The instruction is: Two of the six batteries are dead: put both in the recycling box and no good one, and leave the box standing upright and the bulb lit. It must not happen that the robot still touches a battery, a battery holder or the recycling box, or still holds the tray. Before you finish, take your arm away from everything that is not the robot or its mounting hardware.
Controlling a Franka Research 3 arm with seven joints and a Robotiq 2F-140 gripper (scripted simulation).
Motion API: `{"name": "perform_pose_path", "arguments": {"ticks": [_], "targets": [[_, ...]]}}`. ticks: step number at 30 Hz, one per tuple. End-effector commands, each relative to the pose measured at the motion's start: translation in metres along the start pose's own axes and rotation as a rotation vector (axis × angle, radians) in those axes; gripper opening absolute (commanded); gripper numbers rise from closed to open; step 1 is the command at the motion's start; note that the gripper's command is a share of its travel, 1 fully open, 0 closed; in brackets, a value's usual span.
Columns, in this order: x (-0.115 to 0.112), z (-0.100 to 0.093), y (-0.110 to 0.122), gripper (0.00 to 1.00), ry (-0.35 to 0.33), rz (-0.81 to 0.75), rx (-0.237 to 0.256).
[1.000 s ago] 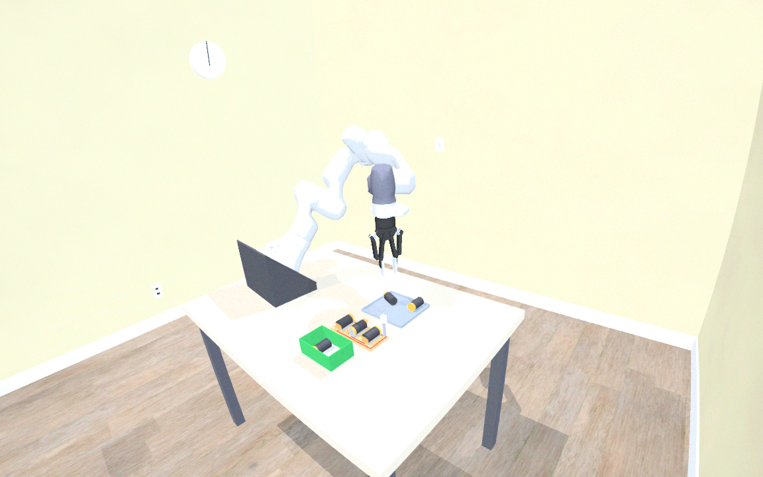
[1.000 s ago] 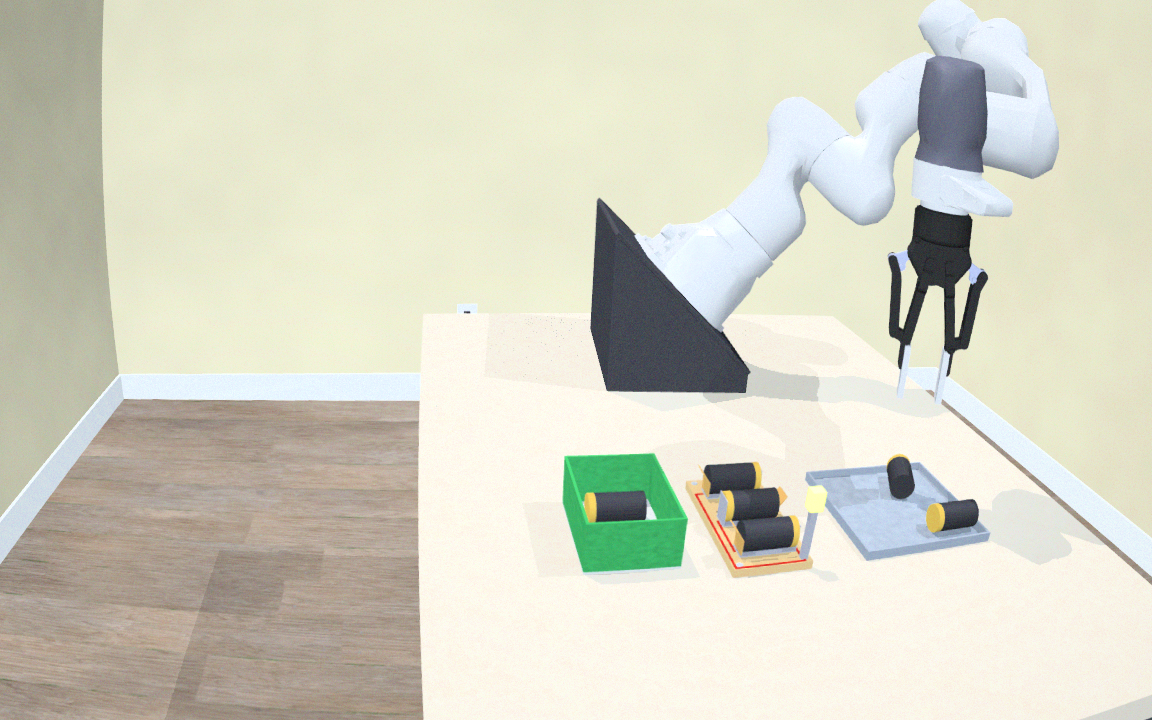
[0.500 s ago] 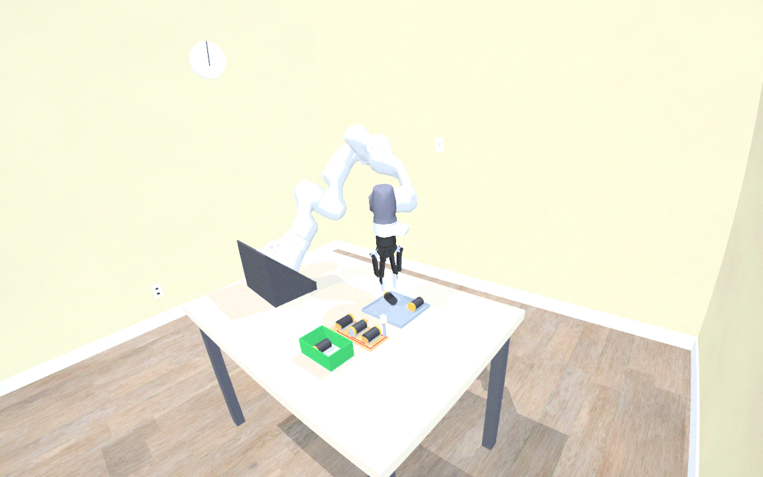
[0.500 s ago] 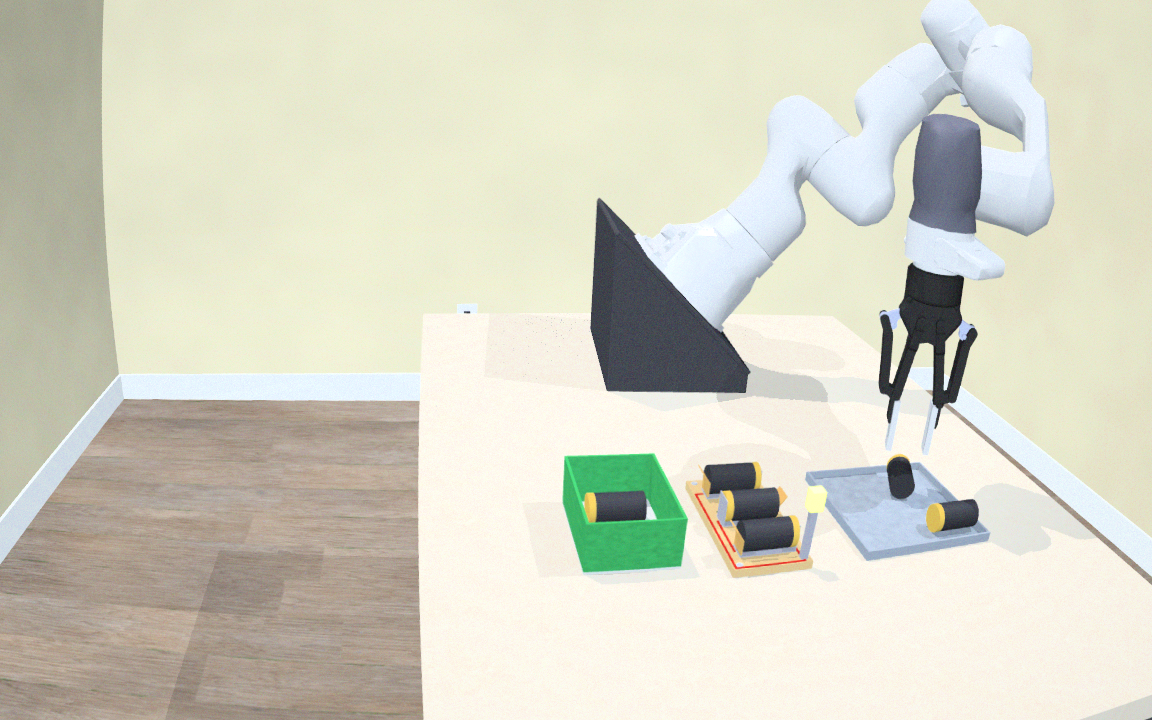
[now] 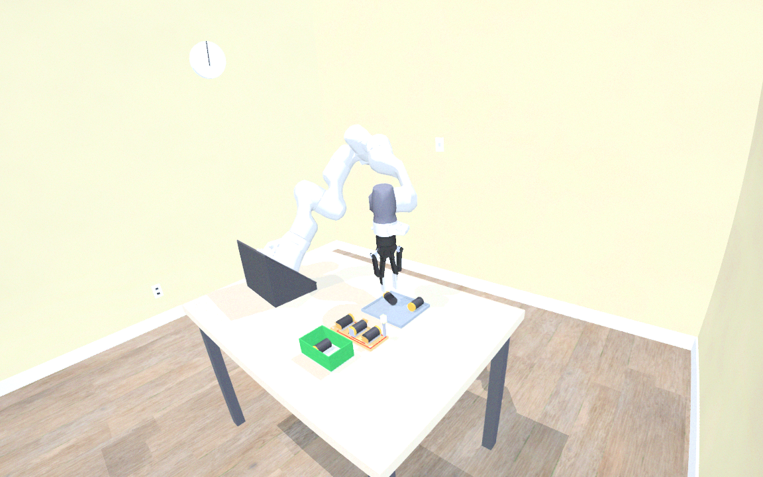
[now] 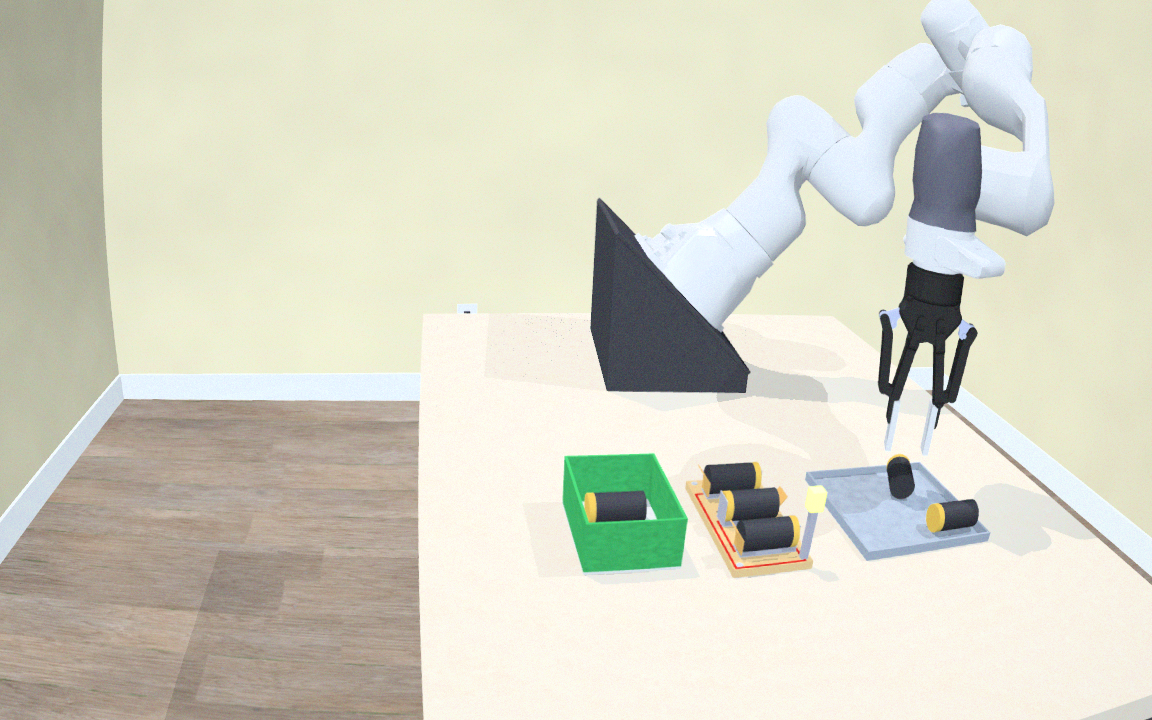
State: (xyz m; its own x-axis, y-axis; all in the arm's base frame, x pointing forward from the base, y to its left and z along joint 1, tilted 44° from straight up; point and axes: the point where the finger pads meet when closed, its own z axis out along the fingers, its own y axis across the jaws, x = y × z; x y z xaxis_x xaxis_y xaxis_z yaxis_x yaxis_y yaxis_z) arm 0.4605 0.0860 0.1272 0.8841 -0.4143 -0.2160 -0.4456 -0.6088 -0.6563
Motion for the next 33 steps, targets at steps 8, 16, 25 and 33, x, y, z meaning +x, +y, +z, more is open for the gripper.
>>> {"name": "perform_pose_path", "arguments": {"ticks": [8,16,25,33], "targets": [[0.0008,0.0007,-0.0007,0.29,0.002,-0.007,0.002],[0.0012,0.0007,-0.0013,0.29,0.002,-0.007,0.002],[0.0014,0.0007,-0.0017,0.29,0.002,-0.007,0.002],[0.0014,0.0007,-0.0017,0.29,0.002,-0.007,0.002]]}}
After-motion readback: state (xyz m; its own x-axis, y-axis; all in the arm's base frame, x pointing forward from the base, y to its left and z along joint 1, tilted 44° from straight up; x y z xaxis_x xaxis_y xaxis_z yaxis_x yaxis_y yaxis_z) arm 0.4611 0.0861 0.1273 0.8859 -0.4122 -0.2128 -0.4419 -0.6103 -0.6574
